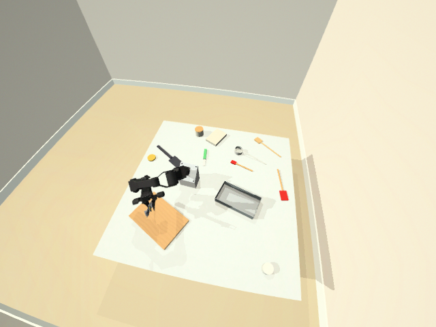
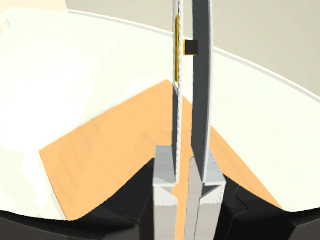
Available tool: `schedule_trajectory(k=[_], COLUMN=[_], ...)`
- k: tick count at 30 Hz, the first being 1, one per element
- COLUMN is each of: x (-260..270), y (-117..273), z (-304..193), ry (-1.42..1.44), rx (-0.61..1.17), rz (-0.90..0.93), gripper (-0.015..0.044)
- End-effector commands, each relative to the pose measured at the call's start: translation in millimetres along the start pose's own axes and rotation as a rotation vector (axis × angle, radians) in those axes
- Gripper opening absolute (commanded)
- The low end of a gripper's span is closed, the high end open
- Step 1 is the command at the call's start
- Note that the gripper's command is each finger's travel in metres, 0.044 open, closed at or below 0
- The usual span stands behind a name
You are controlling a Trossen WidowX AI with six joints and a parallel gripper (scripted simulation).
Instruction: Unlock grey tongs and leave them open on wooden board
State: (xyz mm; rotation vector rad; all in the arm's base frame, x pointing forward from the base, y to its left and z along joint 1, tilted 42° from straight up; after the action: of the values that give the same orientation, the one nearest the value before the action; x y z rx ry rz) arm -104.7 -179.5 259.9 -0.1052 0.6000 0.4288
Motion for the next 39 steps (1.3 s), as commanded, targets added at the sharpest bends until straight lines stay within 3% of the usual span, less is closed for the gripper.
schedule_trajectory(k=[1, 22, 29, 39], x=[-0.5, 0.0, 13.7, 26.3], y=[0.2, -0.3, -11.9, -23.7], z=[0.4, 0.5, 4.3, 7.9], ry=[-0.001, -0.001, -0.018, -0.01], rx=[-0.004, -0.003, 0.075, 0.321], rz=[-0.007, 0.0, 0.191, 0.424], gripper=[-0.015, -0.015, -0.015, -0.015])
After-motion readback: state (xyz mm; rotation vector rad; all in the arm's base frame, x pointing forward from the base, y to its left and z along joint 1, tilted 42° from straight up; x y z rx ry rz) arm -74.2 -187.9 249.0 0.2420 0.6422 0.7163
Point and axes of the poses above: the point midway between the two fingers, 35 mm back from their tips, its own y axis back along the fingers, its own x axis across the jaws, z = x × y, the point moved 3 cm from there along y, back along the fingers, and after that the axes turned 12 degrees about y, right-handed, at the moved point
